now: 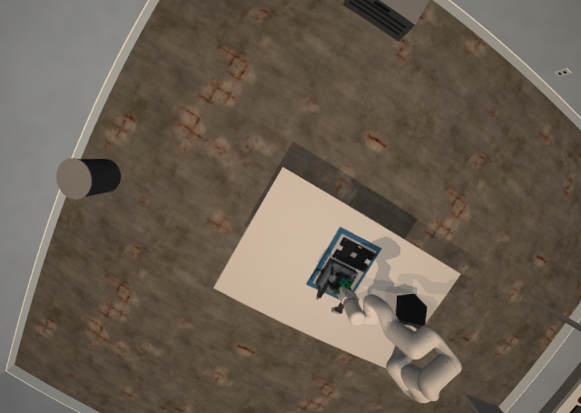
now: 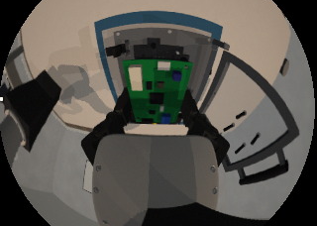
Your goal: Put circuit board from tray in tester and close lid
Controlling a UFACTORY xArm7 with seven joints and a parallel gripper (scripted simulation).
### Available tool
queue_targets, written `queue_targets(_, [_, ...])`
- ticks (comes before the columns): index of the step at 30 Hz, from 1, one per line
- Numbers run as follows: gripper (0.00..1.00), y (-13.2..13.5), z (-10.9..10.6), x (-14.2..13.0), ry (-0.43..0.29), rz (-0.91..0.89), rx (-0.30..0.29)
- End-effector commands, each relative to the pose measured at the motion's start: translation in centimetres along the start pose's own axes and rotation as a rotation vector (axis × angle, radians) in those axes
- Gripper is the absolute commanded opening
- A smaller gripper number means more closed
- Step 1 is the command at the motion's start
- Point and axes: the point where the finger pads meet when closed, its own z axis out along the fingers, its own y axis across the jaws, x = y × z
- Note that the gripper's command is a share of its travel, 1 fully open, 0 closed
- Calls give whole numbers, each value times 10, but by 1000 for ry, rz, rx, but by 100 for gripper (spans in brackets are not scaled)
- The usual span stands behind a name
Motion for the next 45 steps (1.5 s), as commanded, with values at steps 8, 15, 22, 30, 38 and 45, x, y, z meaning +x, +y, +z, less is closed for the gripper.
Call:
queue_targets(8, [79, 1, 8, 0, -1, 0, -2])
queue_targets(15, [79, 1, 16, 0, -1, 0, -2])
queue_targets(22, [79, 1, 29, 0, -1, 0, -2])
queue_targets(30, [79, 1, 41, 0, -1, 0, -2])
queue_targets(38, [79, 1, 46, 0, -1, 0, -2])
queue_targets(45, [79, 1, 46, 0, -1, 0, -2])
